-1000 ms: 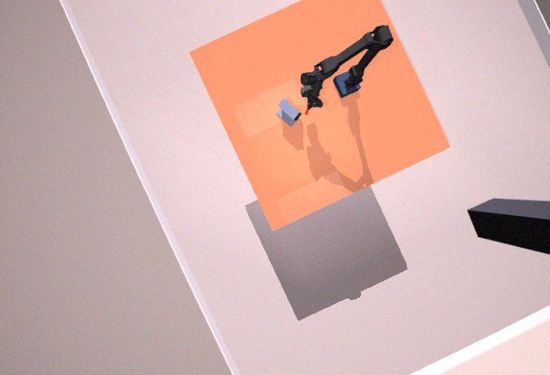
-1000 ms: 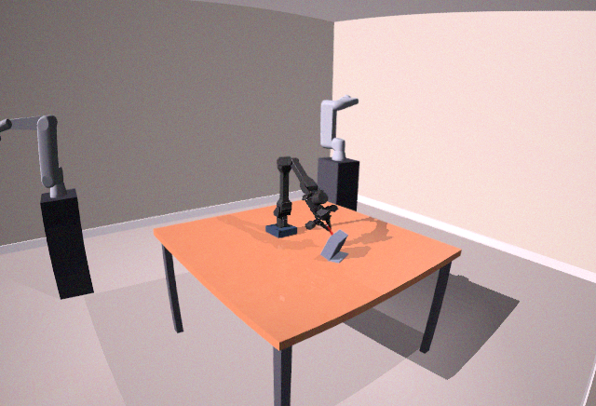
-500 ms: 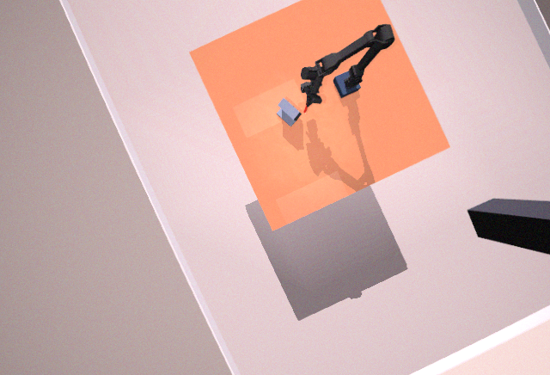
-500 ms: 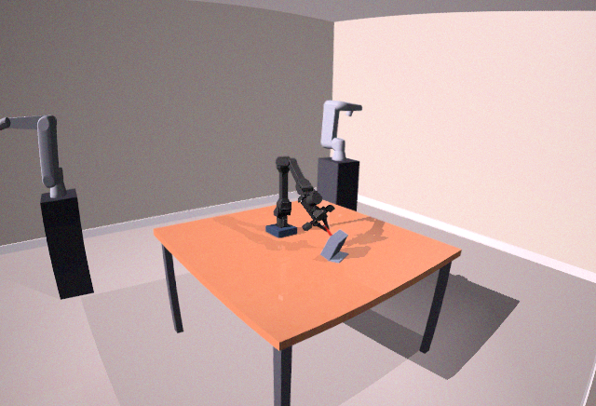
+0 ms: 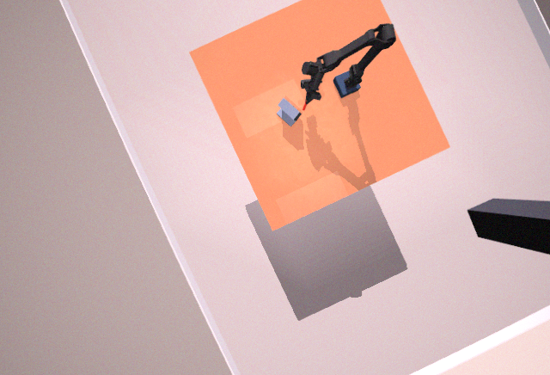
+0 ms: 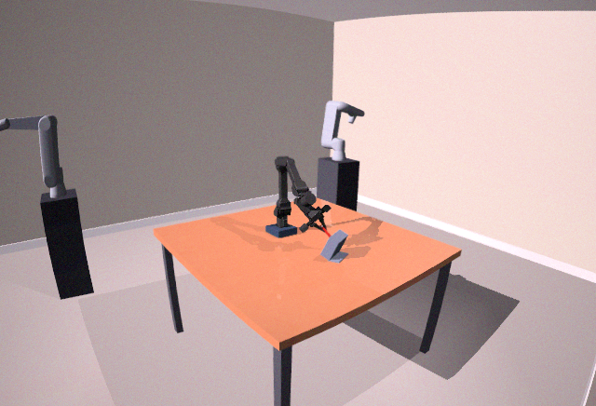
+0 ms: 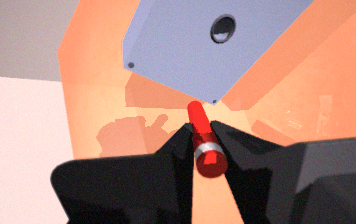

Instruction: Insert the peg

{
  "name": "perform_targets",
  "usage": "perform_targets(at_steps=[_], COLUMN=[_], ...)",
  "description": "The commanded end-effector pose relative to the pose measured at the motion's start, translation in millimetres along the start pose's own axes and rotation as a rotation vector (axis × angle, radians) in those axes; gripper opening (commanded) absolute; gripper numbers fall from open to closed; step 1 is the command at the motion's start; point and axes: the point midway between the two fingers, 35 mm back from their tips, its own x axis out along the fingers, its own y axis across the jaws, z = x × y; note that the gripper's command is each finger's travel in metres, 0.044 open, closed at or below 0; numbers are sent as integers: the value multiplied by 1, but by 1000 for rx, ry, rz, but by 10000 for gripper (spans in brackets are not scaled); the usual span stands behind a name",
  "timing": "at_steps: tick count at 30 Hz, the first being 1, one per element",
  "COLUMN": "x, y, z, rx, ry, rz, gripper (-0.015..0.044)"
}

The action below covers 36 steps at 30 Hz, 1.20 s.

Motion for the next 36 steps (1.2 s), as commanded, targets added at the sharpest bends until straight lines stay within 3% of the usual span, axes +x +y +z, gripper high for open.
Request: perform_targets(at_steps=[1, 36], x=[-6, -29], y=[-2, -30], z=[3, 6], rx=[9, 77], ry=[-33, -194], rz=[22, 126], gripper=[0, 0])
